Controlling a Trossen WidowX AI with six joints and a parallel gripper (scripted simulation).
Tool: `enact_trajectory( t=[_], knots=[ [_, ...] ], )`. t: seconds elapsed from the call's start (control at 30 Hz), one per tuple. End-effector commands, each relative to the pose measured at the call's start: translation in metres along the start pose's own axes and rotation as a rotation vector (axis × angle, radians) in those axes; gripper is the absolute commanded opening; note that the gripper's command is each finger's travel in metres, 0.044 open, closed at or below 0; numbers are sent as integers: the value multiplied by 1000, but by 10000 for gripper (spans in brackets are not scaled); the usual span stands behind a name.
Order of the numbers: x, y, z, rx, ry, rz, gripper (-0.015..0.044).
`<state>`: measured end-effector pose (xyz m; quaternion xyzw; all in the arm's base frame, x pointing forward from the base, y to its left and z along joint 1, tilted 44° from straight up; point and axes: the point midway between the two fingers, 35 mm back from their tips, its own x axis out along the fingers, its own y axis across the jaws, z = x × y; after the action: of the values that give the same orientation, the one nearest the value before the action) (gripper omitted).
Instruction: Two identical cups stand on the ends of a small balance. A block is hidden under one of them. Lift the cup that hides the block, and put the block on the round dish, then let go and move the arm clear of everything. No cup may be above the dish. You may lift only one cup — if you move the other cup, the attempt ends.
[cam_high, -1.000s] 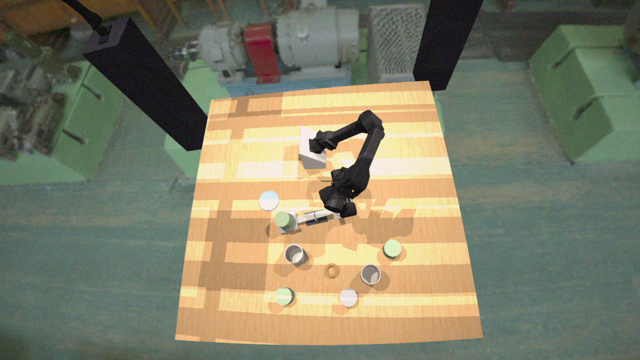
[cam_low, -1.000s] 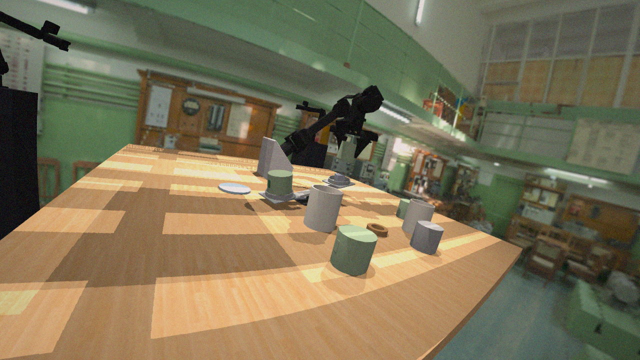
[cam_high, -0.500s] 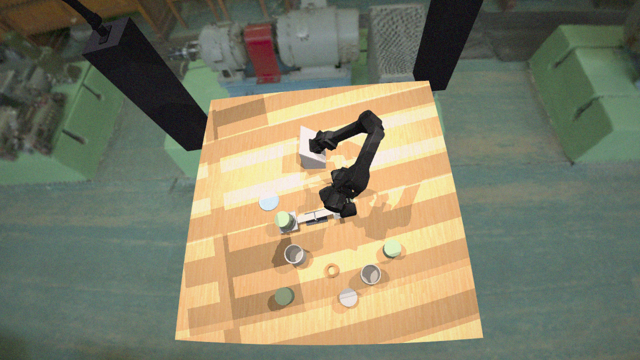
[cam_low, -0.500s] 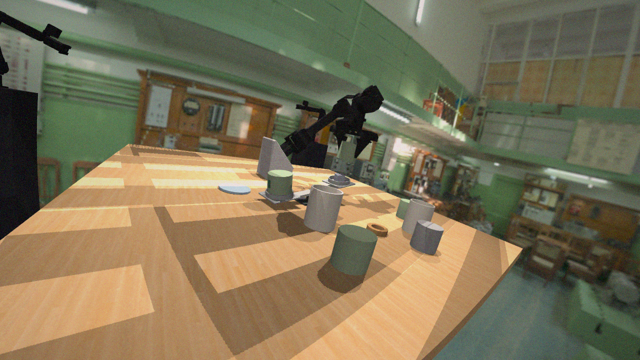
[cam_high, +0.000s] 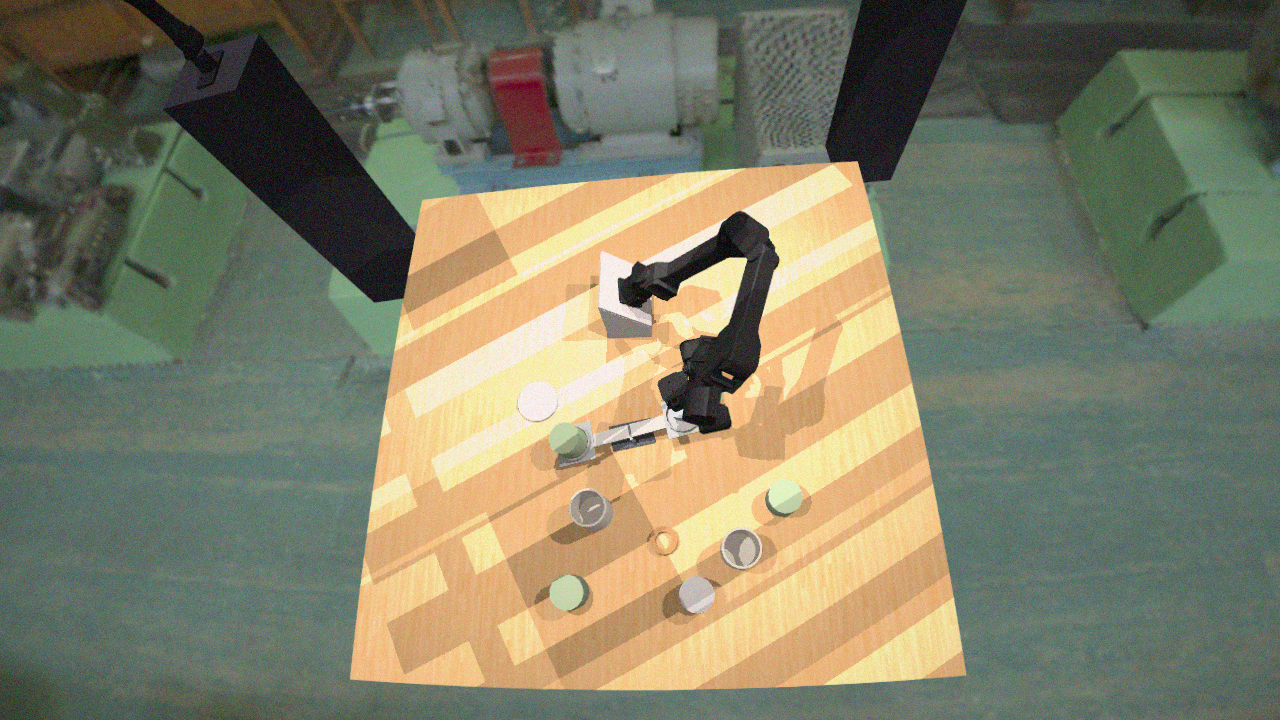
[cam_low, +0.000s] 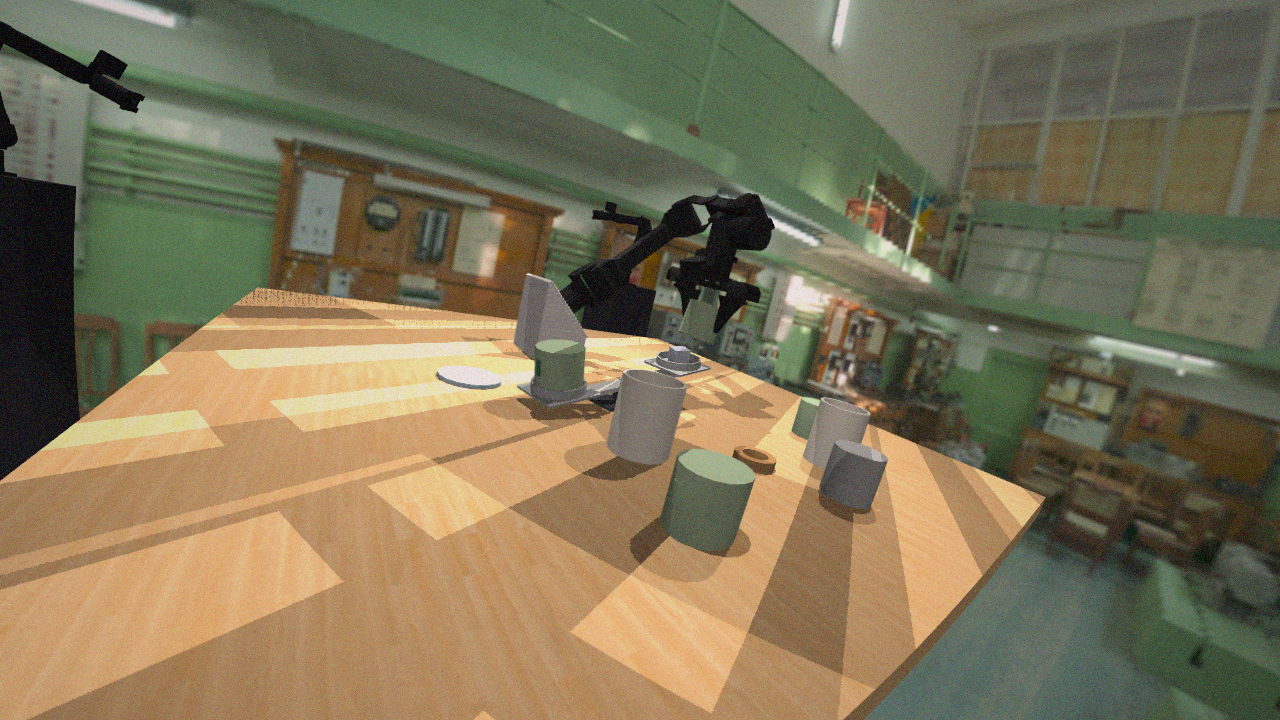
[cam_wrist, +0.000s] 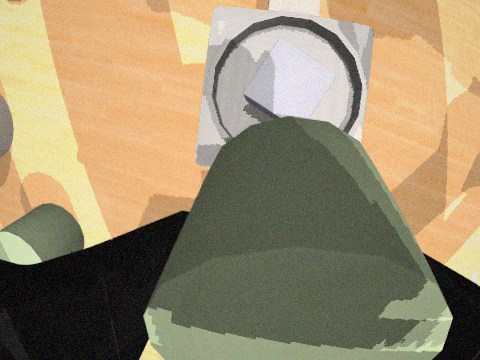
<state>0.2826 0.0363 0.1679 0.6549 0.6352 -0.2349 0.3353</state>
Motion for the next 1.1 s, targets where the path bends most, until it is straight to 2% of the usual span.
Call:
enact_trajectory(
  t=[0.0,0.8,1.07],
  knots=[
    [10,-3,-14,2,-14,6,0],
    [60,-43,-93,-2,22,19,0],
    [77,-43,-95,-2,24,19,0]
  ],
)
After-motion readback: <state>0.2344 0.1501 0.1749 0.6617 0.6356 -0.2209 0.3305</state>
